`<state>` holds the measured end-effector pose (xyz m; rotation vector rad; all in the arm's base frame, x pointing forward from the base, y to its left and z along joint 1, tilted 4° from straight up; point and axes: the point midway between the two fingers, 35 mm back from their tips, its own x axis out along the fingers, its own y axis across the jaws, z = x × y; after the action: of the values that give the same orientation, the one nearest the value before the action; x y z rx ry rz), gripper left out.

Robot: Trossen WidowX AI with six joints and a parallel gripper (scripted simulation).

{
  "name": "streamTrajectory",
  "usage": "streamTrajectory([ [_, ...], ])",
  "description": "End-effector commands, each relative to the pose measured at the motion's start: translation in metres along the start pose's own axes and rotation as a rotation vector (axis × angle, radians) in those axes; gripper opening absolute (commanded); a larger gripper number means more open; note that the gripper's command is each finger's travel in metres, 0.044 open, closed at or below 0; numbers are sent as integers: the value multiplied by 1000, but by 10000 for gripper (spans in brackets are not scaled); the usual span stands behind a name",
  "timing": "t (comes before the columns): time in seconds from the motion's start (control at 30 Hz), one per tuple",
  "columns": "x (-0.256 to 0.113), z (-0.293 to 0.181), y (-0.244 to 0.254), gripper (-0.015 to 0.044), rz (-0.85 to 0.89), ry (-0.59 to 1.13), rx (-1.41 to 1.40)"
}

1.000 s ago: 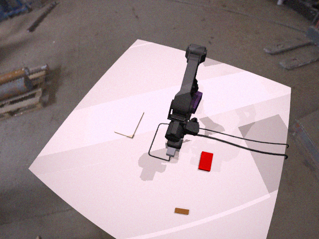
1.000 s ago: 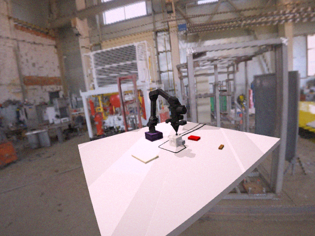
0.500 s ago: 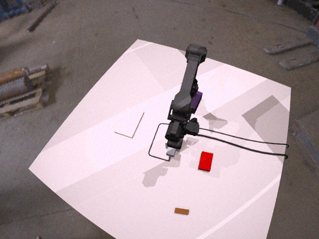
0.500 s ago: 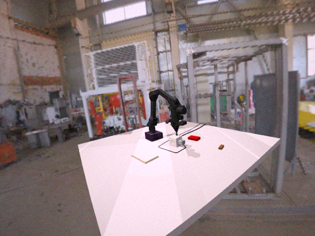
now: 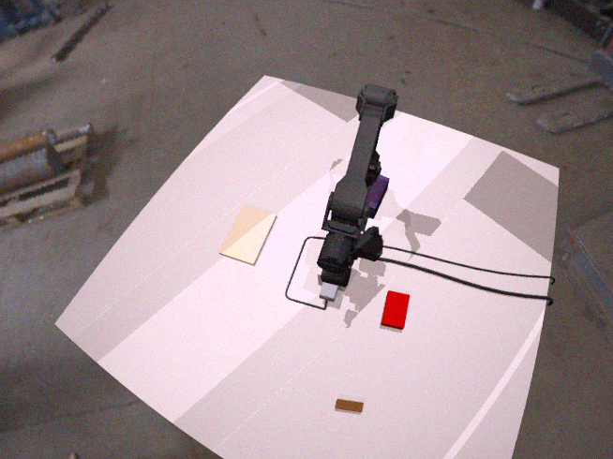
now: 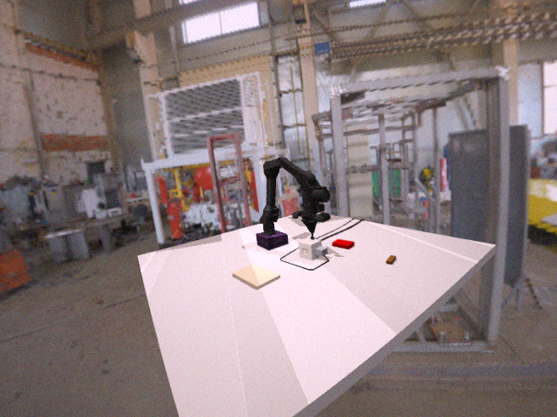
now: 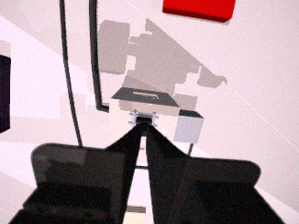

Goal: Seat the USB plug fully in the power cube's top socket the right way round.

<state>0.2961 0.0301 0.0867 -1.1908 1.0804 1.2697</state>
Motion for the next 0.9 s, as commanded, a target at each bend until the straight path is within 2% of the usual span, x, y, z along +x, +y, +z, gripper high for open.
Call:
streamTrajectory([
  [0.0,2,0,0,0,0,-2,2],
  [0.87,5,0,0,0,0,-2,2],
])
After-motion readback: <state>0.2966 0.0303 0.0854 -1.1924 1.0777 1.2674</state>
